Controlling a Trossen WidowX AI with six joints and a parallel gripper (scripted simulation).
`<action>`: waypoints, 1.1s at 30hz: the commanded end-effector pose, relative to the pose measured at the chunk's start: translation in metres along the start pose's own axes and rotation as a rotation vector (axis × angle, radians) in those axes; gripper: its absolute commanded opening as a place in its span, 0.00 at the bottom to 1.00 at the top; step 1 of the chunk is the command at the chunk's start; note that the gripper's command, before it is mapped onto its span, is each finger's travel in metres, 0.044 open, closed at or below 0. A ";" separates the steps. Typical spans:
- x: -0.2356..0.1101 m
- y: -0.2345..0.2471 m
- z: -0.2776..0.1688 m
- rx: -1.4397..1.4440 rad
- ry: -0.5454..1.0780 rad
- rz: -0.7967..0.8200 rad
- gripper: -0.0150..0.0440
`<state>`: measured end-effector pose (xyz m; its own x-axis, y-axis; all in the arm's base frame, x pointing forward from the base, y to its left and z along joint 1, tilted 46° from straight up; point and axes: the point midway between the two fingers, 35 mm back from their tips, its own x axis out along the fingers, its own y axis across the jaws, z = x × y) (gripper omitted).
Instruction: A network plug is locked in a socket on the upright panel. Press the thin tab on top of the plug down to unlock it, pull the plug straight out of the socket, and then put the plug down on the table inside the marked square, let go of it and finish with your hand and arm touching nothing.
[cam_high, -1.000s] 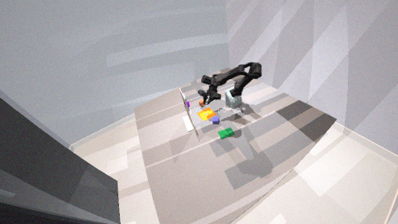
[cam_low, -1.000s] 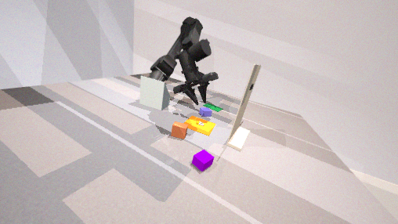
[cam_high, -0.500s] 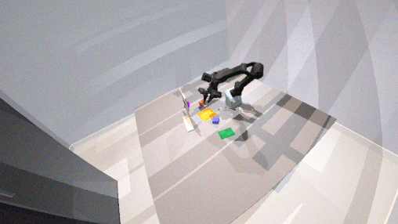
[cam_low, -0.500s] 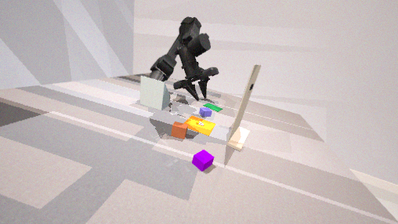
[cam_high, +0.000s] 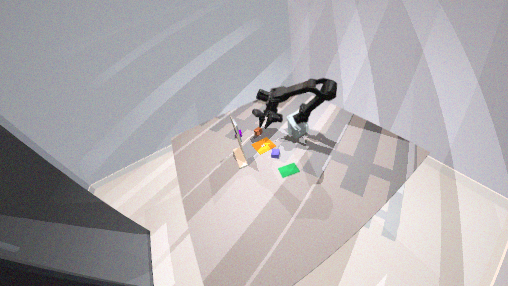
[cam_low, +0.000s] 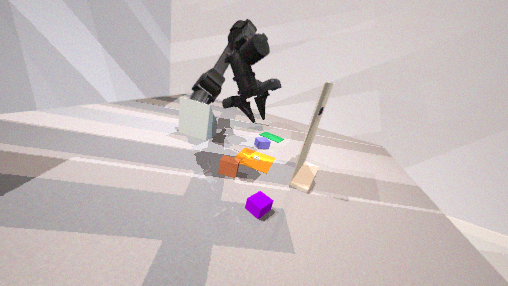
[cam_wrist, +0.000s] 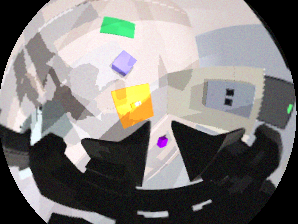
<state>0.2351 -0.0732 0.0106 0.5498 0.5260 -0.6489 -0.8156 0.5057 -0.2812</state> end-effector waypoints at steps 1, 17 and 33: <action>-0.011 -0.012 -0.002 -0.009 0.007 -0.009 0.52; -0.053 -0.041 -0.001 -0.014 0.007 -0.014 0.52; -0.078 -0.053 0.002 -0.016 0.003 -0.018 0.74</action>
<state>0.2346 -0.1363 0.0752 0.5617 0.5208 -0.6429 -0.8091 0.5080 -0.2954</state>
